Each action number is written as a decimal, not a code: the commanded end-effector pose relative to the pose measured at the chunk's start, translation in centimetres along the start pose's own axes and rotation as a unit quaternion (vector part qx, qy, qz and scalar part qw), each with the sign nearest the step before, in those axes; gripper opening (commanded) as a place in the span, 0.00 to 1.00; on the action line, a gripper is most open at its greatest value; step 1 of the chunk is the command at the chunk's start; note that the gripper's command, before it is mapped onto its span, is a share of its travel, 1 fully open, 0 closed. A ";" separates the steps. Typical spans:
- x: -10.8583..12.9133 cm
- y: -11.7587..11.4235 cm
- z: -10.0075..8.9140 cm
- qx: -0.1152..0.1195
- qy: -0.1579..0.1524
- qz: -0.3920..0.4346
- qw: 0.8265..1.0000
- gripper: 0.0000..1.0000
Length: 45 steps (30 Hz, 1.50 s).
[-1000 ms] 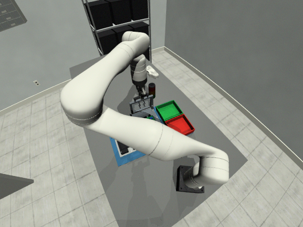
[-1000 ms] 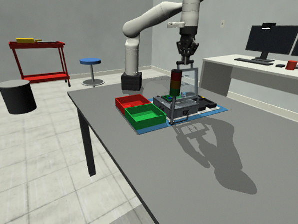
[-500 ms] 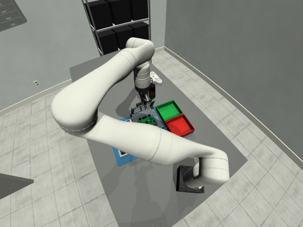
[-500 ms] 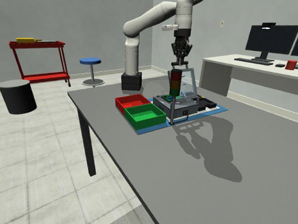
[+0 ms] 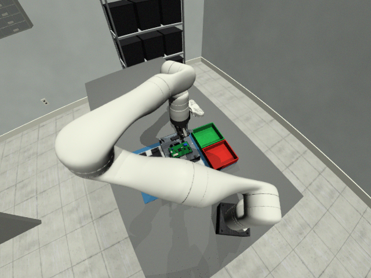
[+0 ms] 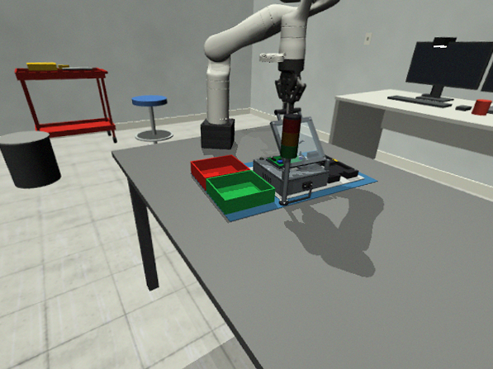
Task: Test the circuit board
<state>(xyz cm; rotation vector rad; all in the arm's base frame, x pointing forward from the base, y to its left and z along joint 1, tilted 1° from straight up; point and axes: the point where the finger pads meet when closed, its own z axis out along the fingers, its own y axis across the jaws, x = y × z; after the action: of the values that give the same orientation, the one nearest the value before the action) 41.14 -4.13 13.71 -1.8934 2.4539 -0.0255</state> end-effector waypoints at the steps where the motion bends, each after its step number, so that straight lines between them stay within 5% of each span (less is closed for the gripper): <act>1: 0.0 1.3 1.4 -0.015 0.005 0.001 1.000 0.00; 15: 0.0 4.6 6.0 -0.015 0.005 0.001 1.000 0.00; 45: 0.1 6.5 12.0 -0.015 0.005 0.001 1.000 0.00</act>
<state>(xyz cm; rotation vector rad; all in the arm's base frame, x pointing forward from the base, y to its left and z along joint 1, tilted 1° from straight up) 35.49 -2.47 2.11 -1.8984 2.4730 -0.0056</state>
